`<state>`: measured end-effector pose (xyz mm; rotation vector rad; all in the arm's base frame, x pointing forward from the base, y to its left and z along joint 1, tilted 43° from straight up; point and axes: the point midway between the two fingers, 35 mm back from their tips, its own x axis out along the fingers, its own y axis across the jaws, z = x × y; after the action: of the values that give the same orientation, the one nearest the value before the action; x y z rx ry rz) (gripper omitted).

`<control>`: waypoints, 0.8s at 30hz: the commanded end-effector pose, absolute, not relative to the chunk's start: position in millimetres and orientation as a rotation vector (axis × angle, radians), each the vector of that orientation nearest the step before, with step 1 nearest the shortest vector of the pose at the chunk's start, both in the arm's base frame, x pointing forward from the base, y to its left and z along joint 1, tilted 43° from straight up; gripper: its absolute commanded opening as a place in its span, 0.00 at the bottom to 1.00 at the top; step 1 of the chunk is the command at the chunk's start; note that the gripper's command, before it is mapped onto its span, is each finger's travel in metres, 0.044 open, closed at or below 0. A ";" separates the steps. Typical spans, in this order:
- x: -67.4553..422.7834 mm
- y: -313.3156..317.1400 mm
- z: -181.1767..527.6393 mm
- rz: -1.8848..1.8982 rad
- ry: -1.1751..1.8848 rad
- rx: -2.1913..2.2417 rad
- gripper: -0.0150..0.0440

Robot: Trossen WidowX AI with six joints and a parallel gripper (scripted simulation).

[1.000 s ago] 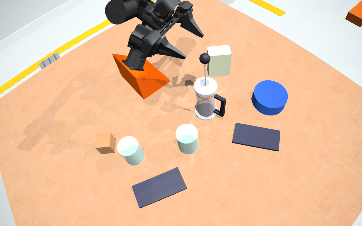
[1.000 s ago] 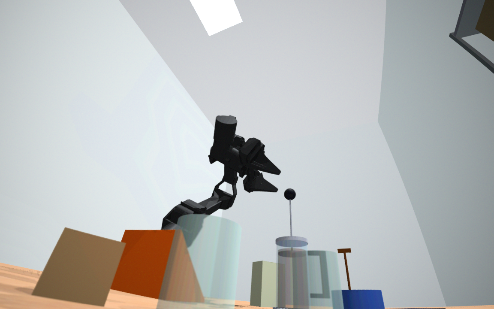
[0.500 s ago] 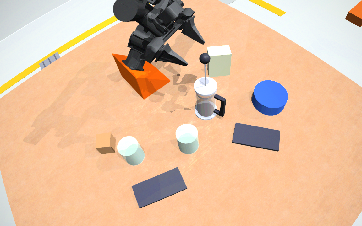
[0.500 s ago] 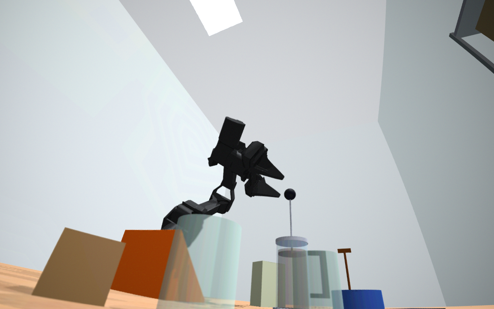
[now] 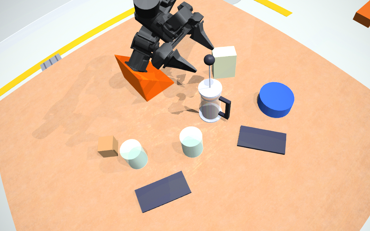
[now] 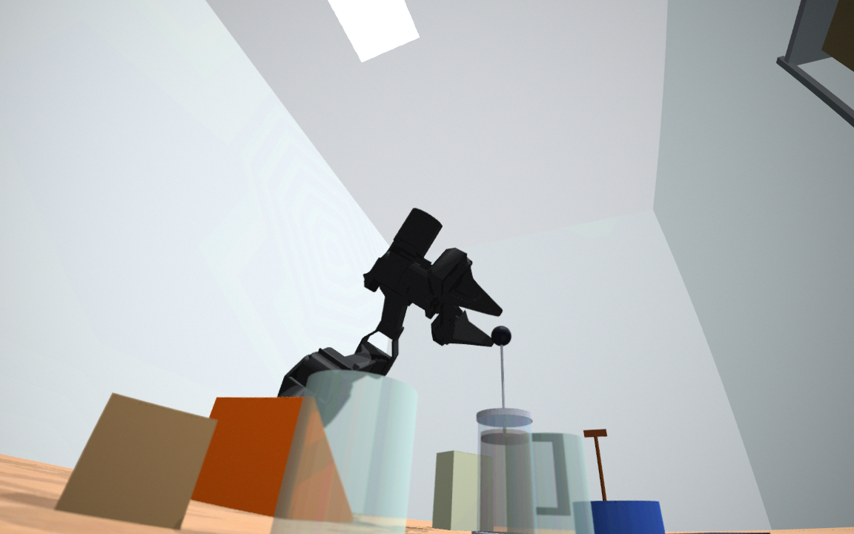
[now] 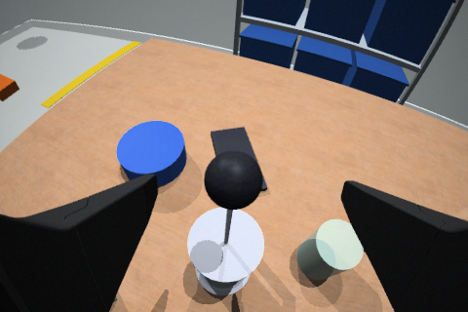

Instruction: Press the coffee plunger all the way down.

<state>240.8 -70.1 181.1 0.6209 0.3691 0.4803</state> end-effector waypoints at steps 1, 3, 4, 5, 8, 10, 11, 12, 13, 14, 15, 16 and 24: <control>243.3 -66.0 180.0 0.478 0.370 0.628 1.00; 245.0 -64.7 181.0 0.478 0.367 0.630 1.00; 245.9 -63.9 181.6 0.478 0.364 0.631 1.00; 246.7 -63.2 182.3 0.478 0.362 0.632 1.00; 249.1 -60.8 184.7 0.480 0.354 0.635 1.00; 250.4 -59.1 186.4 0.482 0.348 0.638 1.00; 250.7 -58.7 186.8 0.482 0.347 0.638 1.00; 250.8 -58.5 186.9 0.482 0.346 0.639 1.00; 250.8 -58.4 187.0 0.482 0.346 0.639 1.00; 250.8 -58.4 187.0 0.482 0.346 0.639 0.96; 250.8 -58.4 187.0 0.482 0.346 0.639 0.91; 250.8 -58.4 187.0 0.482 0.346 0.639 0.87; 250.8 -58.4 187.0 0.482 0.346 0.639 0.51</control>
<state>251.1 -58.8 189.1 0.6315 0.3415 0.4879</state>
